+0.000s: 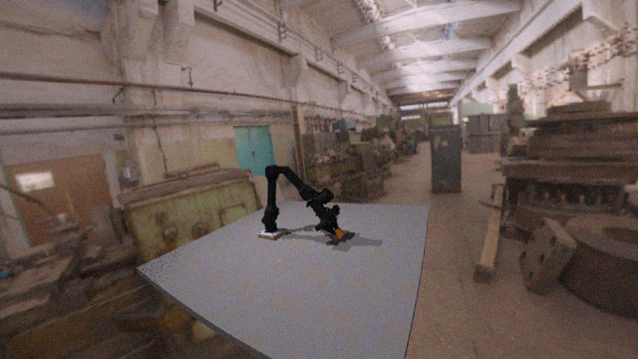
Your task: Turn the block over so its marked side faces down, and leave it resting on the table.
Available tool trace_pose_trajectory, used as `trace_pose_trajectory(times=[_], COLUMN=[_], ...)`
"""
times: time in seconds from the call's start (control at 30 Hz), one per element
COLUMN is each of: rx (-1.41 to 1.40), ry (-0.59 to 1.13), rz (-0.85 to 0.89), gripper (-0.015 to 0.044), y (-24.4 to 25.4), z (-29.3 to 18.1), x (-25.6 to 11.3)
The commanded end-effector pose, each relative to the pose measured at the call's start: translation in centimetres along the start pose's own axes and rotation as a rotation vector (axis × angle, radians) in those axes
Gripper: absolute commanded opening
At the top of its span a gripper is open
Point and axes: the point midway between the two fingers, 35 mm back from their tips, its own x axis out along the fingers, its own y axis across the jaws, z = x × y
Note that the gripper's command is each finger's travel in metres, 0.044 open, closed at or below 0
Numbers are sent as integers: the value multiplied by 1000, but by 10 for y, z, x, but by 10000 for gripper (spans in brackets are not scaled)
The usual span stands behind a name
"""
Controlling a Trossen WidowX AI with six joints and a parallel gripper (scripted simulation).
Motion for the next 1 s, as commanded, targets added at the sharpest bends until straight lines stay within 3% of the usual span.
trace_pose_trajectory(times=[0.0,0.97], rx=[3,8], ry=[-50,-453], rz=[-5,-4], gripper=[0,0], y=[-1,-1], z=[-3,-19], x=[7,10])
